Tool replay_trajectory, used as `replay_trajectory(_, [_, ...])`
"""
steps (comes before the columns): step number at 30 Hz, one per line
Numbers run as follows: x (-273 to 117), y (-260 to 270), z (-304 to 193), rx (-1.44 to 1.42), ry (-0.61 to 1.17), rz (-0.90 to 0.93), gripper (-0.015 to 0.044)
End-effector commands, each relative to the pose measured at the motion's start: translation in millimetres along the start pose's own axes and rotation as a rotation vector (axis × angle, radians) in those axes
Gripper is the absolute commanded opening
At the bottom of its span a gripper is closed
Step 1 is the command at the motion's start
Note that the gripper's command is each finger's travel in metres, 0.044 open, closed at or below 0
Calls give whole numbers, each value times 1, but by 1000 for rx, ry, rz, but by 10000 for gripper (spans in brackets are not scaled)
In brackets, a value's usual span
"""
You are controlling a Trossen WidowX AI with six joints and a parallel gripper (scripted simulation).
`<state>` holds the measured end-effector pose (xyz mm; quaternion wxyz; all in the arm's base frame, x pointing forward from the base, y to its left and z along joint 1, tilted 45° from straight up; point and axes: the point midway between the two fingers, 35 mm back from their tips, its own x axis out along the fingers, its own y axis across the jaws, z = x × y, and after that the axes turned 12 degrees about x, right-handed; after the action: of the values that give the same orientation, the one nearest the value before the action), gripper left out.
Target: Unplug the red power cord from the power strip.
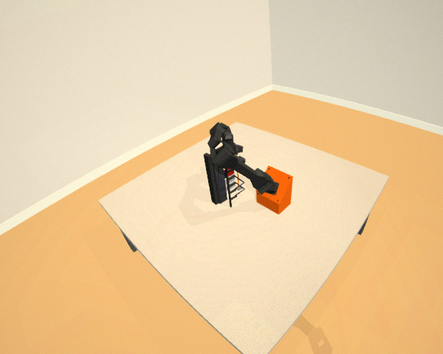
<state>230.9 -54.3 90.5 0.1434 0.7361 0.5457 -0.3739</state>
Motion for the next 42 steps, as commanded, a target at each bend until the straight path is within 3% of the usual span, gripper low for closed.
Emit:
replay_trajectory(1, [-1,4,12,1,-15,5,0])
replay_trajectory(29, [-6,10,58,4,-17,9,0])
replay_trajectory(42, [-4,9,50,4,-12,8,341])
